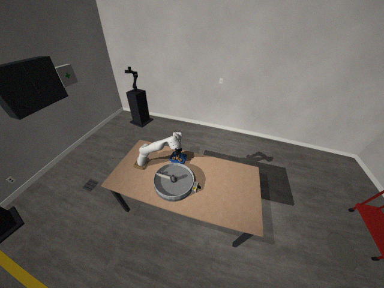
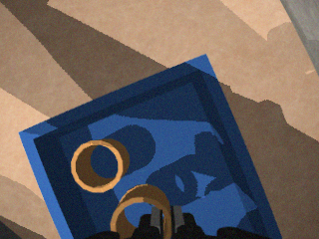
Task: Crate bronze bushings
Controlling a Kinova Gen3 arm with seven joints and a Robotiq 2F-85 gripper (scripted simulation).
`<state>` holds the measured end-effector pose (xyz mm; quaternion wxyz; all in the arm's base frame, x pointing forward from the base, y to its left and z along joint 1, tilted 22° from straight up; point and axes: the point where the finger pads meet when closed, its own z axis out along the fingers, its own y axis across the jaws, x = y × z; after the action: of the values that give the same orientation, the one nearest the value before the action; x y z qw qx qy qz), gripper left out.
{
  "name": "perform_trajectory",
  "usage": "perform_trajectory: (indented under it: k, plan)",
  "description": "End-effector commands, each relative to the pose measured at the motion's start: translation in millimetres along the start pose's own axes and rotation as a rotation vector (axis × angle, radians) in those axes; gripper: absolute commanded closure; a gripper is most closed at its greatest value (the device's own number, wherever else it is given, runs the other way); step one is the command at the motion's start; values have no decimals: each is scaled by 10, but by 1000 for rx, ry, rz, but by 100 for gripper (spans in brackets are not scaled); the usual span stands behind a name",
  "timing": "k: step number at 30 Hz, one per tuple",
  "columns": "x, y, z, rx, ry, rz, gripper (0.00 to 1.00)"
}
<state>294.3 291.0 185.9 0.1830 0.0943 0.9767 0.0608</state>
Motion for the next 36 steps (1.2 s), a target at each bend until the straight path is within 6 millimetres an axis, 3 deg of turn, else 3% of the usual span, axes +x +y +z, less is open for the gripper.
perform_trajectory:
  k: [1, 36]
  plan:
    - [6, 0, 36, 0, 1, -1, 100]
    - [8, 1, 223, 0, 1, -2, 100]
